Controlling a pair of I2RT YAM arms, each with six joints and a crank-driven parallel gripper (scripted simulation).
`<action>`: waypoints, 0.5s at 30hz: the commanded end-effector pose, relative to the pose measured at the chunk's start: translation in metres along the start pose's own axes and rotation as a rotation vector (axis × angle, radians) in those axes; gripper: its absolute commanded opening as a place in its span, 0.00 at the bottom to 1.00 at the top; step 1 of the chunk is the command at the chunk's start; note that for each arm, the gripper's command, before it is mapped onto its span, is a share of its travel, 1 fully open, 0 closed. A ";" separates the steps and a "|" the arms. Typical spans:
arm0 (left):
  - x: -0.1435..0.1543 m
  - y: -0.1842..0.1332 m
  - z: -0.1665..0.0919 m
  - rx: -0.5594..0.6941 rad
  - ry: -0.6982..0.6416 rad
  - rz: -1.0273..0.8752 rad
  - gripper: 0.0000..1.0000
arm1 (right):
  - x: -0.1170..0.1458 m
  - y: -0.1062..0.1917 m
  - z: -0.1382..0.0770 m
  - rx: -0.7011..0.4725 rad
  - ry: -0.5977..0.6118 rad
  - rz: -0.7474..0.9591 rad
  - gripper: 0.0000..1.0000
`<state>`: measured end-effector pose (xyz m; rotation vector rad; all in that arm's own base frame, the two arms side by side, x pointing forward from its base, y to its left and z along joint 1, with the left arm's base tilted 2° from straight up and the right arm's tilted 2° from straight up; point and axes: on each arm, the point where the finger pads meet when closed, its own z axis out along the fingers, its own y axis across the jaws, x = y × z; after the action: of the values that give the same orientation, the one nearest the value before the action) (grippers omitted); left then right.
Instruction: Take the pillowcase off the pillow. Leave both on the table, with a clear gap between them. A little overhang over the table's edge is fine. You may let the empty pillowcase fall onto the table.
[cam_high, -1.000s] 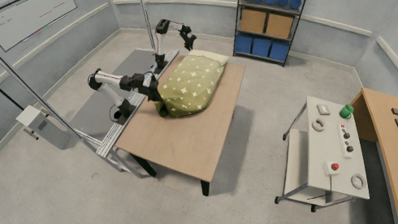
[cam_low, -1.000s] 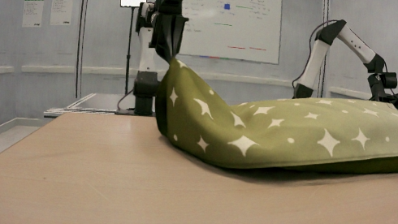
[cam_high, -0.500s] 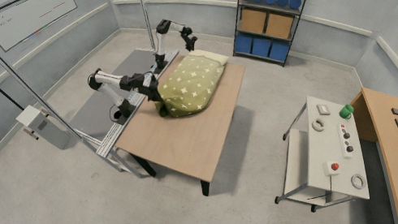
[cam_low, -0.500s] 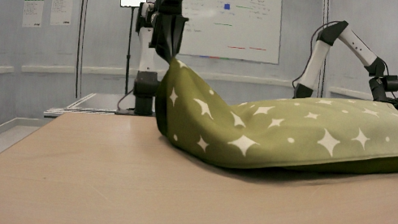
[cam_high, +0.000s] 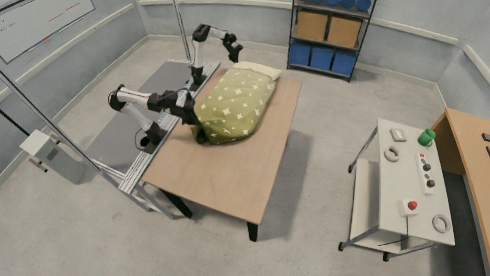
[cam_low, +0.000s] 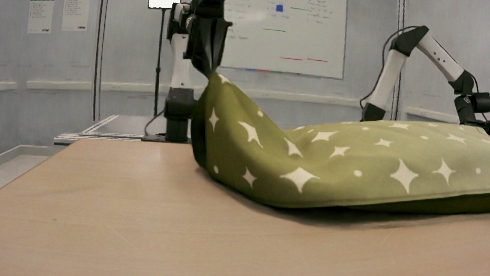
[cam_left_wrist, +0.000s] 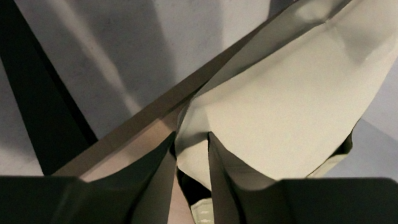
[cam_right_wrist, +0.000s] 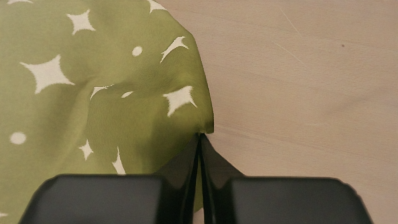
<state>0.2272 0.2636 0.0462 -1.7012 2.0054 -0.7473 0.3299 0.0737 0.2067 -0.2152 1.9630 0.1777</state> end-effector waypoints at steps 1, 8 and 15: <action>-0.001 0.005 0.008 -0.001 0.001 0.000 0.23 | -0.006 -0.001 -0.002 0.010 -0.018 0.005 0.01; -0.001 0.005 0.008 -0.001 0.001 0.000 0.14 | -0.006 -0.001 -0.002 0.010 -0.018 0.005 0.01; -0.001 0.005 0.008 -0.001 0.001 0.000 0.05 | -0.006 -0.001 -0.002 0.010 -0.018 0.005 0.01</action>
<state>0.2276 0.2633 0.0462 -1.6998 2.0065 -0.7483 0.3299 0.0737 0.2067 -0.2152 1.9630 0.1777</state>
